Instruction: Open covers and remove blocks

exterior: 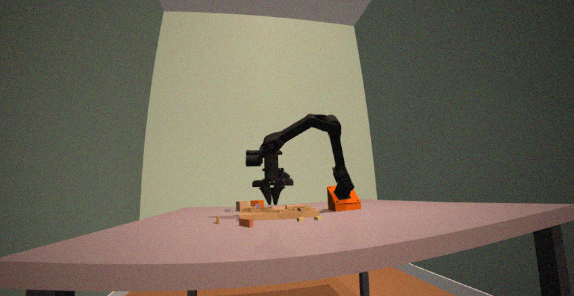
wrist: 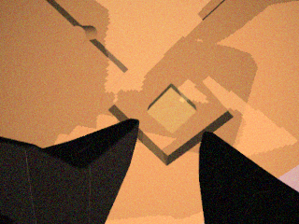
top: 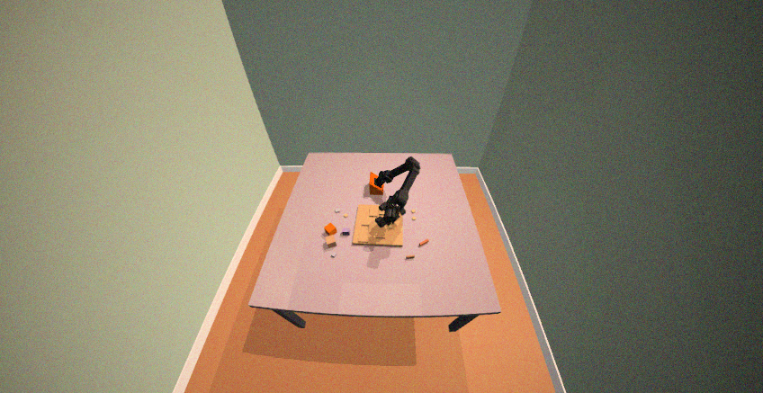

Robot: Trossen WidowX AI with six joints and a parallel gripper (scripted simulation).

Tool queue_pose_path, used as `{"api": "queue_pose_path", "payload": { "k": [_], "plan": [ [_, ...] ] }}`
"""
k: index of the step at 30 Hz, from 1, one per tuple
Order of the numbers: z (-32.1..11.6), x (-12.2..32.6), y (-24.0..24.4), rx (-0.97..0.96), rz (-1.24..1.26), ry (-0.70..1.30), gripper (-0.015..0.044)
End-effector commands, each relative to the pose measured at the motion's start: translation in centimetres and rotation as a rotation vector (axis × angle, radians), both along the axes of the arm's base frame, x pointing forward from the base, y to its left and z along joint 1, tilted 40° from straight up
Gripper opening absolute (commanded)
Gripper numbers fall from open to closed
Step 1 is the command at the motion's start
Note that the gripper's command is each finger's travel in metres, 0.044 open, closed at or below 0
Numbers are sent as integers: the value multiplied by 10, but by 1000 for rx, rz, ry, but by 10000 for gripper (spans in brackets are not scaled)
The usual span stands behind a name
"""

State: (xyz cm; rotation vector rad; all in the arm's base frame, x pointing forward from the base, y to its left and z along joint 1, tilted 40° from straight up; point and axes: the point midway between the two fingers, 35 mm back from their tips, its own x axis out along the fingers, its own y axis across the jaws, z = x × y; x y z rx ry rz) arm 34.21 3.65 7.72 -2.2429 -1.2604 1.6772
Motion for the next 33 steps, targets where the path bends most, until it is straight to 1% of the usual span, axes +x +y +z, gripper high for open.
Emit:
{"api": "queue_pose_path", "payload": {
  "k": [1,33],
  "plan": [
    [0,0,0,7,-56,45,144],
    [0,0,0,39,-422,350,144]
  ]
}}
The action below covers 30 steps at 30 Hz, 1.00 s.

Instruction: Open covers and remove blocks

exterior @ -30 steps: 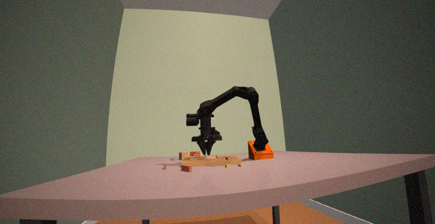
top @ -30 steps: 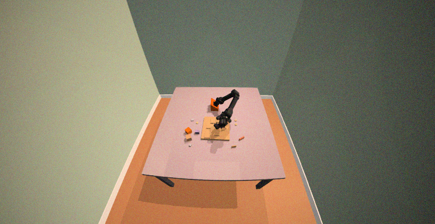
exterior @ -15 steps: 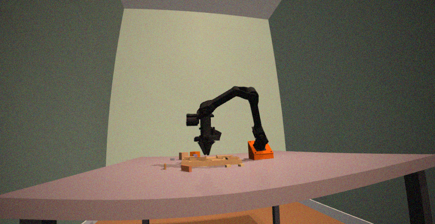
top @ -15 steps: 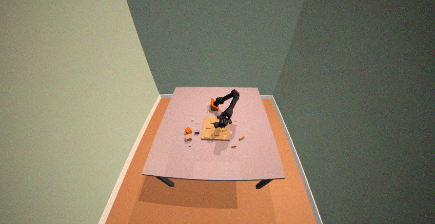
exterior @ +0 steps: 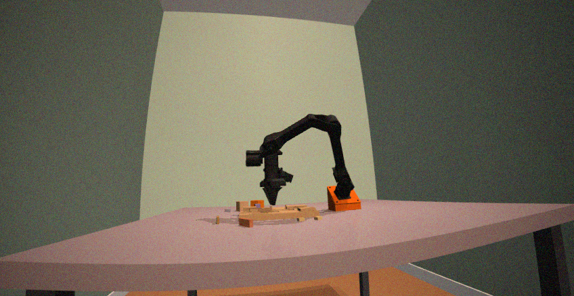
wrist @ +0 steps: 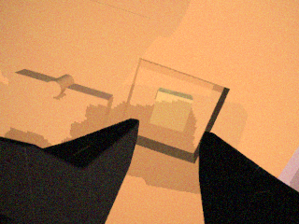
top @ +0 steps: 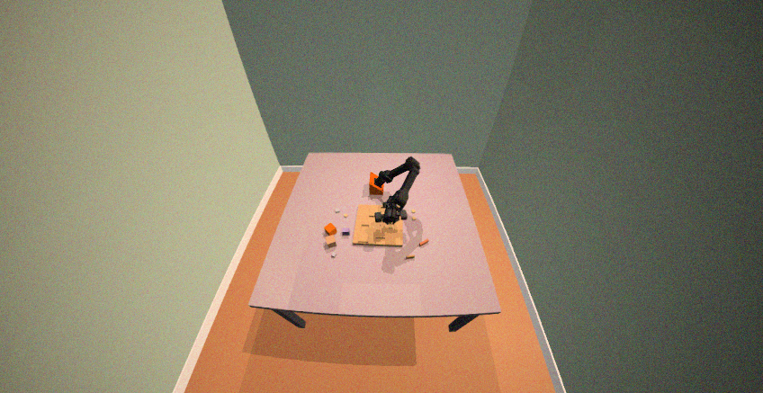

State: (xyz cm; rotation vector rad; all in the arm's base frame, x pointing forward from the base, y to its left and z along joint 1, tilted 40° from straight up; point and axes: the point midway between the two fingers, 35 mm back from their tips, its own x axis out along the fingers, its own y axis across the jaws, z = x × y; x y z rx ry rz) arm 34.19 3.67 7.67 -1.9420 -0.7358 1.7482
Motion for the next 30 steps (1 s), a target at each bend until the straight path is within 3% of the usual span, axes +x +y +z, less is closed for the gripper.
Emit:
{"api": "queue_pose_path", "payload": {
  "k": [1,30],
  "plan": [
    [0,0,0,7,-56,45,144],
    [-12,1,10,9,-73,59,144]
  ]
}}
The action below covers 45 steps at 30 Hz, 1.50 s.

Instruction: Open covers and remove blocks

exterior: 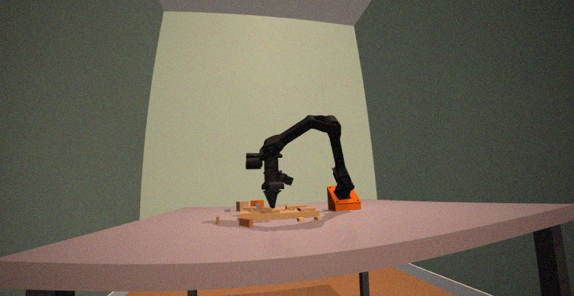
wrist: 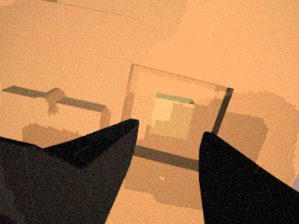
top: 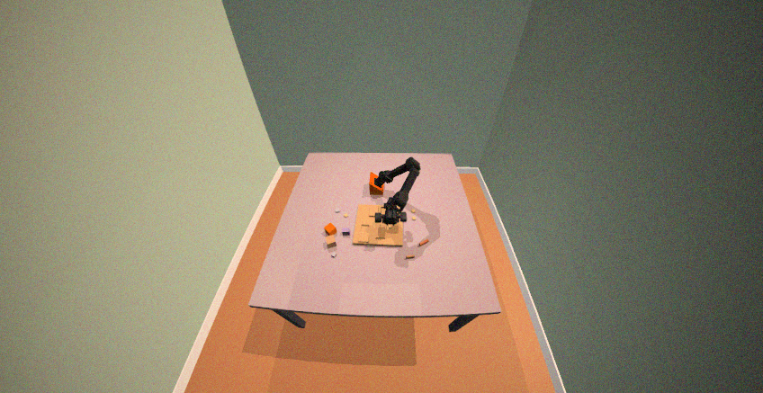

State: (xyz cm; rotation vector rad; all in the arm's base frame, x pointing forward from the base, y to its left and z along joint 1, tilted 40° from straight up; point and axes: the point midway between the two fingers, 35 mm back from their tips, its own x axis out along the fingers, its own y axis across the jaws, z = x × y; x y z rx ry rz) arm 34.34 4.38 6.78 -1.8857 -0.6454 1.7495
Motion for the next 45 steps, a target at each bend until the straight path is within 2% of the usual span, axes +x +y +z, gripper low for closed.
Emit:
{"api": "queue_pose_path", "payload": {
  "k": [1,28,37,45],
  "plan": [
    [-4,0,3,4,-4,4,144],
    [-16,1,14,5,-4,4,144],
    [-15,1,12,0,0,1,84],
    [-13,1,10,0,0,1,80]
  ]
}}
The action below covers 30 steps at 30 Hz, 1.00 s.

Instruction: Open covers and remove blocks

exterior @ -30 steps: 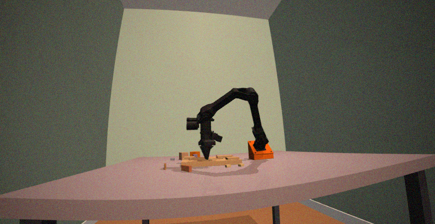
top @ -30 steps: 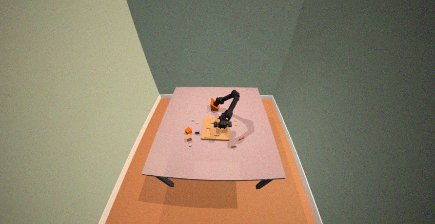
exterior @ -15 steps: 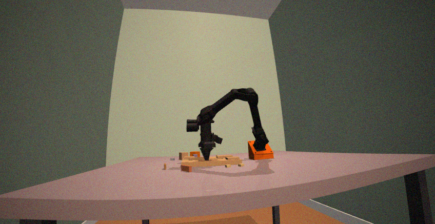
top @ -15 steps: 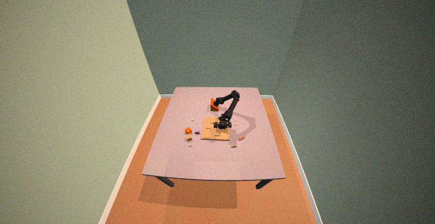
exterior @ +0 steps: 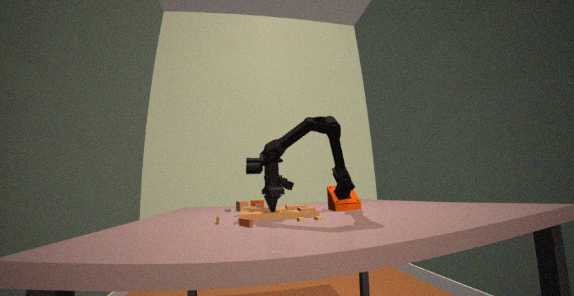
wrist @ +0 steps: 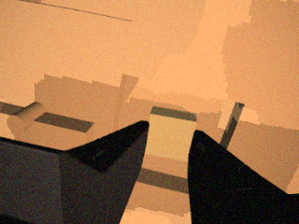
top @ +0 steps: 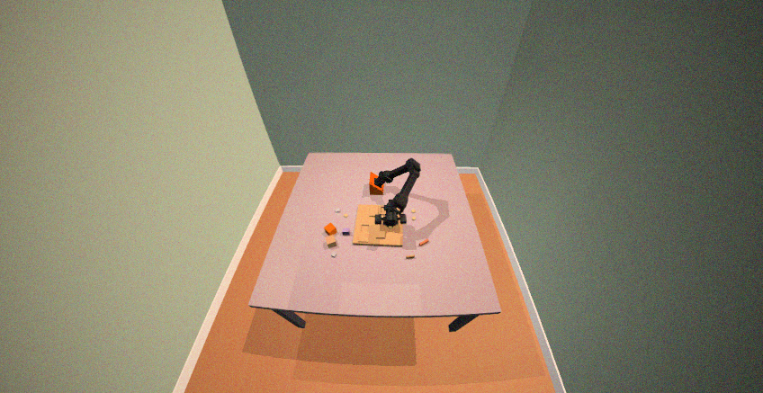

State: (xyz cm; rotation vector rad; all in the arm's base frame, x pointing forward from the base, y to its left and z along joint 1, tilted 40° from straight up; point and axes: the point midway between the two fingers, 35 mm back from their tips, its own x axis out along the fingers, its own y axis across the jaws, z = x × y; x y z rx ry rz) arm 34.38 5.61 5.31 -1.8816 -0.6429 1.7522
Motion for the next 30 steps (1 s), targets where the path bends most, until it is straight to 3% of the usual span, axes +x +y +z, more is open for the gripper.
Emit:
{"api": "queue_pose_path", "payload": {
  "k": [1,30],
  "plan": [
    [3,0,-3,0,1,-3,80],
    [32,-2,-28,2,-3,0,80]
  ]
}}
